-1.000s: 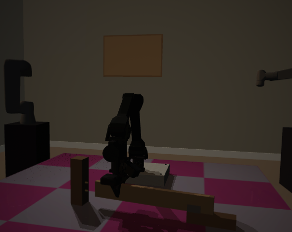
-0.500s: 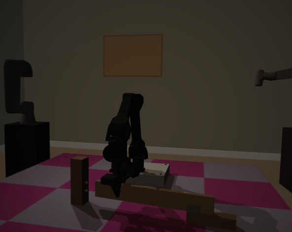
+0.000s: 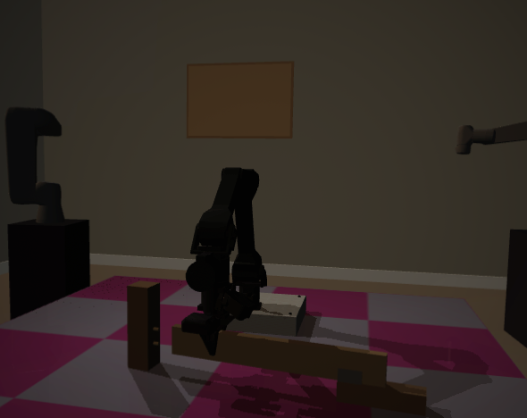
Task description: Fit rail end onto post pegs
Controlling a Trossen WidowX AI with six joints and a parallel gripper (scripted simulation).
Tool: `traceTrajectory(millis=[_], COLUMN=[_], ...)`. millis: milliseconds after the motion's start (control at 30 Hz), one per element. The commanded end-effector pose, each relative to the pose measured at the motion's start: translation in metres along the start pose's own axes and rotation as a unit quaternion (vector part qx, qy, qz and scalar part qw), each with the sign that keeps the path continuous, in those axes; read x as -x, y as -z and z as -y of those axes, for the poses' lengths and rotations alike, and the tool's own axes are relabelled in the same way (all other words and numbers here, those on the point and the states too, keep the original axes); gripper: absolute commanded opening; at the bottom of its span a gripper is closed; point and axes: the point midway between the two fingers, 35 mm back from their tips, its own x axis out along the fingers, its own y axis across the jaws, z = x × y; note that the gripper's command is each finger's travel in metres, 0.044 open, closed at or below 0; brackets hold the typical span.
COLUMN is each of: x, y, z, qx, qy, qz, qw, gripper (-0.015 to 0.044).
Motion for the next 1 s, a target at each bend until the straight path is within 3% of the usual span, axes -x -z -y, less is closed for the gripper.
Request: traceTrajectory(millis=[0,967], x=[0.0007,0.0025], y=[-0.0009,-0.0028], z=[0.0002,0.0012], qx=[0.000,0.000], qy=[0.002,0.002], qz=[0.002,0.002], qw=[1.000,1.000], gripper=[0.0000,0.0000])
